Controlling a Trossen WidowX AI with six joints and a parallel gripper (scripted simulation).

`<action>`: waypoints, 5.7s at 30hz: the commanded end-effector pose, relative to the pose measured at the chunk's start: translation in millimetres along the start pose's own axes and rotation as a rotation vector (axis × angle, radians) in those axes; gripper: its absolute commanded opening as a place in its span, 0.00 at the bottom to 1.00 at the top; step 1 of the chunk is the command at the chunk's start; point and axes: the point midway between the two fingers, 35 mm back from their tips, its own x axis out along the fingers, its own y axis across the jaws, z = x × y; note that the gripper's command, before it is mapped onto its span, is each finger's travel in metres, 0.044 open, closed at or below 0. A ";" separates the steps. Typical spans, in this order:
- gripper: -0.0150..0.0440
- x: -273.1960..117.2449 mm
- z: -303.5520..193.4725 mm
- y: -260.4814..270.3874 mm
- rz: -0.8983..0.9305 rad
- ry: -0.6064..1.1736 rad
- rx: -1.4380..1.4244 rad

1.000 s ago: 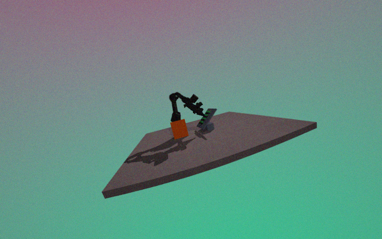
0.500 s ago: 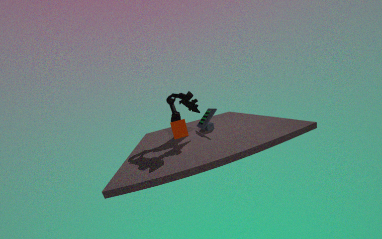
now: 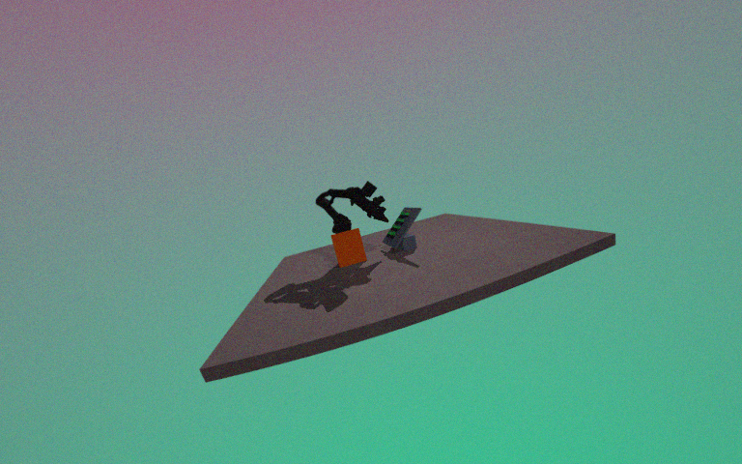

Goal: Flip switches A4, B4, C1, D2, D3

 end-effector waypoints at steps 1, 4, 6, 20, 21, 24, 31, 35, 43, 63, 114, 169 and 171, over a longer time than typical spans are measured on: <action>0.25 5.6 -1.6 -0.5 -0.004 0.001 0.011; 0.25 10.4 -1.4 -0.3 -0.004 0.000 0.011; 0.25 14.7 -1.2 0.1 -0.002 -0.001 0.011; 0.25 29.5 -0.8 -0.2 -0.003 -0.001 0.010; 0.25 29.7 -0.8 -0.2 -0.003 -0.001 0.010; 0.25 29.7 -0.8 -0.2 -0.003 -0.001 0.010; 0.25 29.7 -0.8 -0.2 -0.003 -0.001 0.010; 0.25 29.7 -0.8 -0.2 -0.003 -0.001 0.010; 0.25 29.7 -0.8 -0.2 -0.003 -0.001 0.010; 0.25 31.6 -0.8 -0.2 -0.003 -0.001 0.010; 0.25 -28.8 -62.9 -26.6 -0.008 -0.022 0.011; 0.25 31.1 -61.9 -25.6 -0.004 -0.051 0.011; 0.25 31.1 -61.9 -25.6 -0.004 -0.051 0.011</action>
